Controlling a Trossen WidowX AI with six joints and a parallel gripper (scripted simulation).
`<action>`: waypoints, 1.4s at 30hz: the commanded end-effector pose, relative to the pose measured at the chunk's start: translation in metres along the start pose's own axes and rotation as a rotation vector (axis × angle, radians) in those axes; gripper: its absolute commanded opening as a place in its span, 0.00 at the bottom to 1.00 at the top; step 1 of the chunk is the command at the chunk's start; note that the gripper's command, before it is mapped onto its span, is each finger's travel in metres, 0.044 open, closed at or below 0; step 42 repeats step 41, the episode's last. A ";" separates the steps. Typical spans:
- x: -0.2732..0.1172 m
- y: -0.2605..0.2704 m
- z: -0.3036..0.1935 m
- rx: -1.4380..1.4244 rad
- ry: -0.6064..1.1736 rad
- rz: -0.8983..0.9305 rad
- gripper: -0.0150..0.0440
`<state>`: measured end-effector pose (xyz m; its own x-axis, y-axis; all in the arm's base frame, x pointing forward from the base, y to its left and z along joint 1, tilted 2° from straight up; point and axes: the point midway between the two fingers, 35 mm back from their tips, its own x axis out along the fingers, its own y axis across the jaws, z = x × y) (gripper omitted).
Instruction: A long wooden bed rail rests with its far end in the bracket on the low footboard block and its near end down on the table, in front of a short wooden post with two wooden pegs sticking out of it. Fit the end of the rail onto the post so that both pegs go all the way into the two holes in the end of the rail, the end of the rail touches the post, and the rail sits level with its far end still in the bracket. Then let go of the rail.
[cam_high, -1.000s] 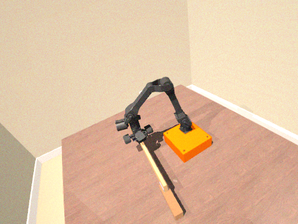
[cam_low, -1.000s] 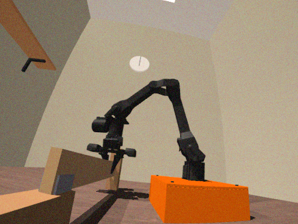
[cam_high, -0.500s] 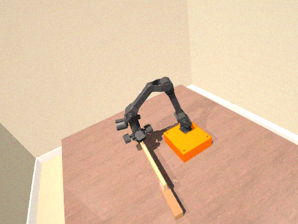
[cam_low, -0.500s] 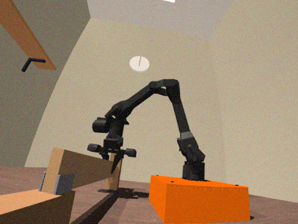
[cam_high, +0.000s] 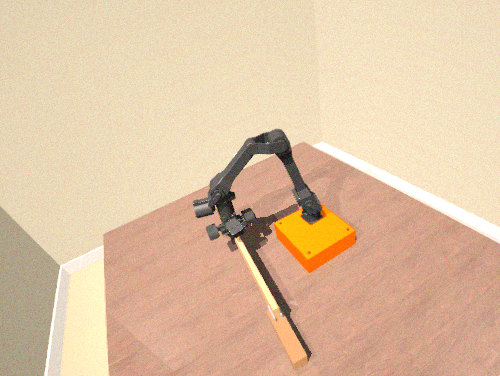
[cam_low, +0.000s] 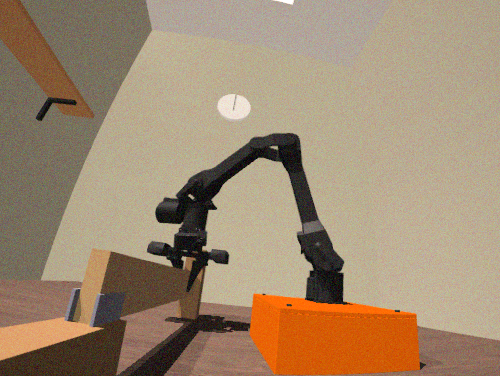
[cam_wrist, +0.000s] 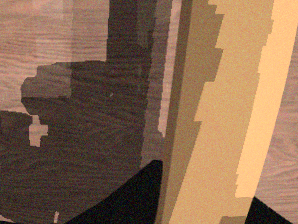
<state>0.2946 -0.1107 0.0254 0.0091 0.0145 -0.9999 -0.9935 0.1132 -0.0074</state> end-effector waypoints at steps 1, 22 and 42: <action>0.000 0.000 0.000 0.000 0.000 0.000 0.30; 0.000 0.000 0.000 0.000 0.000 0.000 1.00; -0.030 0.000 0.030 -0.001 -0.002 -0.003 1.00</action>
